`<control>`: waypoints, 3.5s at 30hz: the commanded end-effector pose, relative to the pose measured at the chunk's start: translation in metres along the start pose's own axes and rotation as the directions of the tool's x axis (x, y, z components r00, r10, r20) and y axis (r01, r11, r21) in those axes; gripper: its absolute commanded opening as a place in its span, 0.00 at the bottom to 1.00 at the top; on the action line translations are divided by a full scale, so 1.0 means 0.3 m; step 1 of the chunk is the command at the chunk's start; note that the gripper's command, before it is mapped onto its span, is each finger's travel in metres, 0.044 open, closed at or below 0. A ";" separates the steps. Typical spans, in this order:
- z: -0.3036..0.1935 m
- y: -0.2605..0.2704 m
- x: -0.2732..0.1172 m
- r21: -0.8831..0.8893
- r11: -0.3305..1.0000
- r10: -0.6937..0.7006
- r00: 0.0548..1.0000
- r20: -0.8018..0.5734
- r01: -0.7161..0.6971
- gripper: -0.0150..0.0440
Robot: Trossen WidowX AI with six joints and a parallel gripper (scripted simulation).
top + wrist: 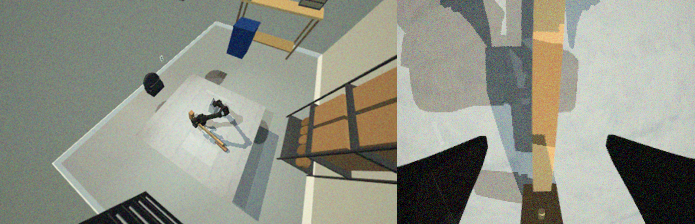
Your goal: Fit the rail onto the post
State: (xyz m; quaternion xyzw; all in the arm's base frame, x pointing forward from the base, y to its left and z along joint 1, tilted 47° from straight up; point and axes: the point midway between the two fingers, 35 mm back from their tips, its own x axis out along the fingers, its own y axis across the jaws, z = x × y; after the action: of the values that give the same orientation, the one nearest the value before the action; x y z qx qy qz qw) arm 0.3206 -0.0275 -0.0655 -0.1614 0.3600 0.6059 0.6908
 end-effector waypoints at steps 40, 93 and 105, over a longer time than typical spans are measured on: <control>0.002 0.011 0.188 0.010 1.000 0.005 1.000 0.010 -0.005 0.69; -0.001 -0.002 0.142 0.010 1.000 0.005 1.000 0.009 -0.005 0.25; -0.002 -0.008 0.122 0.010 1.000 0.005 1.000 0.009 -0.005 0.25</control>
State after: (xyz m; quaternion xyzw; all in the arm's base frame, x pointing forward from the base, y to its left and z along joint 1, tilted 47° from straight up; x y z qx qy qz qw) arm 0.3174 0.0046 -0.0956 -0.1524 0.3660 0.6121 0.6842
